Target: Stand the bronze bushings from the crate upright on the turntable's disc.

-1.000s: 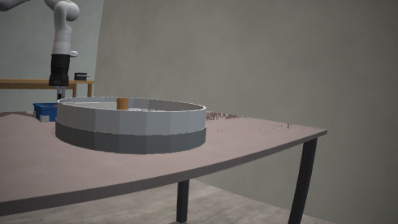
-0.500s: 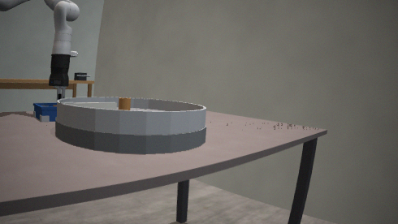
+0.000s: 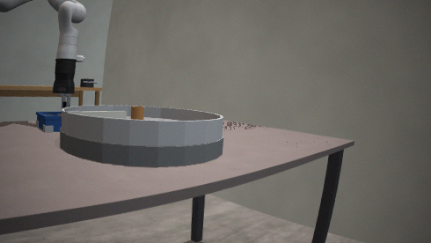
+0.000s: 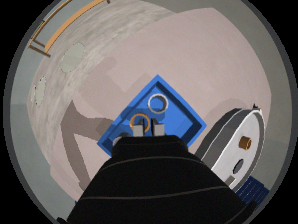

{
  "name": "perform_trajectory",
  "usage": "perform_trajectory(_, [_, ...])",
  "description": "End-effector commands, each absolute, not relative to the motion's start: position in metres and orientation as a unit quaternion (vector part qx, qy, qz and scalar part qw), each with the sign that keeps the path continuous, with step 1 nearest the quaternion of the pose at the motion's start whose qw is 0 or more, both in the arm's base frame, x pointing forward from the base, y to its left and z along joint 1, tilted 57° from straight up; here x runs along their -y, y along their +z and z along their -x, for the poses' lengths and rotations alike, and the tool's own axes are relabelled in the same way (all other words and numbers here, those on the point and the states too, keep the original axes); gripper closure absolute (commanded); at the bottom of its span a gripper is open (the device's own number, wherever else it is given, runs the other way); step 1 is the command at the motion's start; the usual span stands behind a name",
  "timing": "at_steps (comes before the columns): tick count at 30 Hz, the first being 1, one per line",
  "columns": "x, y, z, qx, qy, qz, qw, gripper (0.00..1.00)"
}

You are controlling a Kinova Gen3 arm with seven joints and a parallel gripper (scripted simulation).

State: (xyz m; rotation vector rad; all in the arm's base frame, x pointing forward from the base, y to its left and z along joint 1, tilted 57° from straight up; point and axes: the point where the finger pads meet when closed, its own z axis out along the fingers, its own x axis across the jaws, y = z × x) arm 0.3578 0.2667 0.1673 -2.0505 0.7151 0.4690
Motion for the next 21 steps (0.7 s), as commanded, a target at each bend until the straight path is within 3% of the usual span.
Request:
perform_trajectory(1, [-0.2672,0.1667,-0.3574,-0.288,0.188,0.827,0.445,0.64])
perform_trajectory(21, [-0.2725,0.1630,-0.3575,-0.288,0.188,0.827,0.445,0.64])
